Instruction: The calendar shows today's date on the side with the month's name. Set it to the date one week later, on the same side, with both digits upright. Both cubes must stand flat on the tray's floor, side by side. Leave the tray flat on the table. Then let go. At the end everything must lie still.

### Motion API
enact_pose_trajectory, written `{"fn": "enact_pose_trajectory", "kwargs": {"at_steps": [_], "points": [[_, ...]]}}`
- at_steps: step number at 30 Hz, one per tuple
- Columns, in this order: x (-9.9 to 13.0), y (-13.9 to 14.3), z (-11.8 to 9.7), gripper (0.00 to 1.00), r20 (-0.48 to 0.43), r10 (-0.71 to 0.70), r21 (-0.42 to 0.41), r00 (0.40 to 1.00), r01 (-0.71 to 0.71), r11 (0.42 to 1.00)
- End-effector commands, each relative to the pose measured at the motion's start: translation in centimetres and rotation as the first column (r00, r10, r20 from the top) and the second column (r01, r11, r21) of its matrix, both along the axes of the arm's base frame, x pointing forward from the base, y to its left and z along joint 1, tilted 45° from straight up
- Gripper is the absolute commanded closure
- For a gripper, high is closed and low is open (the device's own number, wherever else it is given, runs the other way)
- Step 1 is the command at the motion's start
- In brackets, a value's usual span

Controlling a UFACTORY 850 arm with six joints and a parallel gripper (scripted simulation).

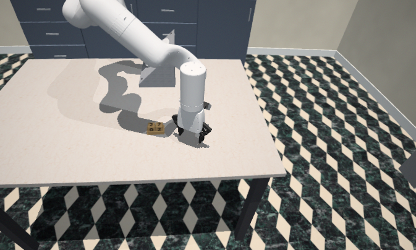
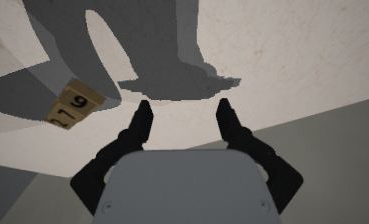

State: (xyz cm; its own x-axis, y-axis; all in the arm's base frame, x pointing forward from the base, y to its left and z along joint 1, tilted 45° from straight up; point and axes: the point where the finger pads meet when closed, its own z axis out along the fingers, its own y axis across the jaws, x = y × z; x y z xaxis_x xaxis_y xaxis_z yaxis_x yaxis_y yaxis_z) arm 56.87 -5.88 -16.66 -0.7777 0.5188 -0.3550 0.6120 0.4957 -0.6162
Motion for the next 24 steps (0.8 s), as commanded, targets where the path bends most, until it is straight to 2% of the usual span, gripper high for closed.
{"fn": "enact_pose_trajectory", "kwargs": {"at_steps": [1,24], "points": [[0.07,-0.29,-0.32,0.00,0.002,0.001,0.000,1.000,-0.001,1.000],[0.04,-0.43,-0.46,0.00,0.002,0.001,0.000,1.000,-0.001,1.000]]}}
